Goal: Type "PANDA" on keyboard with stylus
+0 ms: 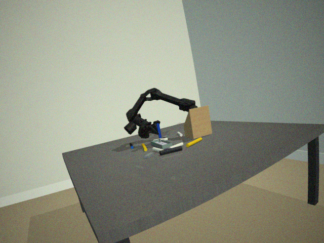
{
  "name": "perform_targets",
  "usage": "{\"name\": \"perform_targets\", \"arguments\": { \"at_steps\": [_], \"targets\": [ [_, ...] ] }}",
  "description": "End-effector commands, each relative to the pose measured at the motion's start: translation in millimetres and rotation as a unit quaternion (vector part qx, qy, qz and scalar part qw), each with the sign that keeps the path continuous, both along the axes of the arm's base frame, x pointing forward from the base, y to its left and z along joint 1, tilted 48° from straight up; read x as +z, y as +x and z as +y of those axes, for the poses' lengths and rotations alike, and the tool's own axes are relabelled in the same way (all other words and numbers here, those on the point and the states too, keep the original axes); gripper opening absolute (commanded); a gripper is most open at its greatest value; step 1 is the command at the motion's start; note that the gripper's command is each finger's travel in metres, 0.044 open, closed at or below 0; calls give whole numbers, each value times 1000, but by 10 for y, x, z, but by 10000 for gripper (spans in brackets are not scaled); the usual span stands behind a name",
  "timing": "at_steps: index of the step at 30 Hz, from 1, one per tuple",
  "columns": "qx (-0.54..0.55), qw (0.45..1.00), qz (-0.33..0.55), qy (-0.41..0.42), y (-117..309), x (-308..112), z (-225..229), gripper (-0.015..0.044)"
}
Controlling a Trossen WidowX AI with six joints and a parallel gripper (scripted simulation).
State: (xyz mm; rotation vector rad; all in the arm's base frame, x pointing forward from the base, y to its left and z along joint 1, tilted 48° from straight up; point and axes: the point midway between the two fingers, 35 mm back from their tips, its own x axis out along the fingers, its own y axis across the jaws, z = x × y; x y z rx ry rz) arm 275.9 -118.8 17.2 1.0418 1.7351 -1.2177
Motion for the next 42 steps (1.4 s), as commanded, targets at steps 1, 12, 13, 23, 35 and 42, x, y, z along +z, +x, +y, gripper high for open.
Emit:
{"name": "perform_targets", "arguments": {
  "at_steps": [1, 12, 13, 23, 35, 42],
  "targets": [
    [3, 1000, -2, -1, 8, -8, -19, 81],
    [3, 1000, -2, -1, 7, -17, -29, 81],
    [3, 1000, -2, -1, 7, -17, -29, 81],
    [3, 1000, -2, -1, 34, 182, 190, 81],
    [6, 1000, -2, -2, 33, 218, 232, 51],
    [5, 1000, -2, -2, 106, 263, 198, 0]
  ]
}}
